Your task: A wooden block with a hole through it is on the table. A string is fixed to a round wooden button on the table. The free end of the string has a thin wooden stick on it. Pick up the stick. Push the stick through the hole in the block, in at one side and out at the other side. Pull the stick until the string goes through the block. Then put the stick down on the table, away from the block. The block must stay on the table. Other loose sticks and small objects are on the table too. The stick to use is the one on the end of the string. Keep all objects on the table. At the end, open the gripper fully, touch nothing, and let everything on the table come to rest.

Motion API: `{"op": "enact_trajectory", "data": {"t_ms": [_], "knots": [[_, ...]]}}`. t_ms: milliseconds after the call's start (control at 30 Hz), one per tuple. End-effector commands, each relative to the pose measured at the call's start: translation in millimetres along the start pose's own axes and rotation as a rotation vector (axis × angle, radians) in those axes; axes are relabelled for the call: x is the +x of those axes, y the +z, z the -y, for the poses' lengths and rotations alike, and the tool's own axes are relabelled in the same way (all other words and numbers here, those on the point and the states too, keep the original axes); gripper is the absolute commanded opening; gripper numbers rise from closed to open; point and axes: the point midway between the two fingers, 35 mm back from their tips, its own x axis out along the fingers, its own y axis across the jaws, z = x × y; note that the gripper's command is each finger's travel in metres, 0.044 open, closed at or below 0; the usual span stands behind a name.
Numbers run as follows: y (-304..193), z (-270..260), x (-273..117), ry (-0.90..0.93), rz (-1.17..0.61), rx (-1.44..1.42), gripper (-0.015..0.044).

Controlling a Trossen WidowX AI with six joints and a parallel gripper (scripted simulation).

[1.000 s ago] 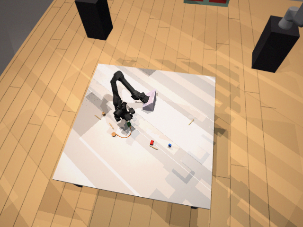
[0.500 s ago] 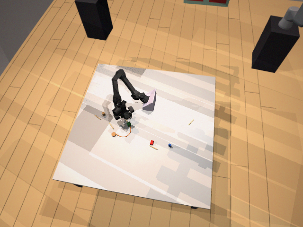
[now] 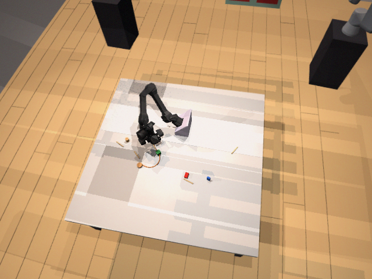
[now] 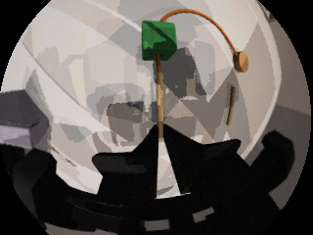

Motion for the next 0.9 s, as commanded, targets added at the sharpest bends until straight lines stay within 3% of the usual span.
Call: {"op": "enact_trajectory", "data": {"t_ms": [0,867], "knots": [[-6.0,-3.1,0.6,0.002,-0.001,-0.01,0.0],[-33.4,0.8,8.4,0.083,-0.001,0.008,0.0]]}}
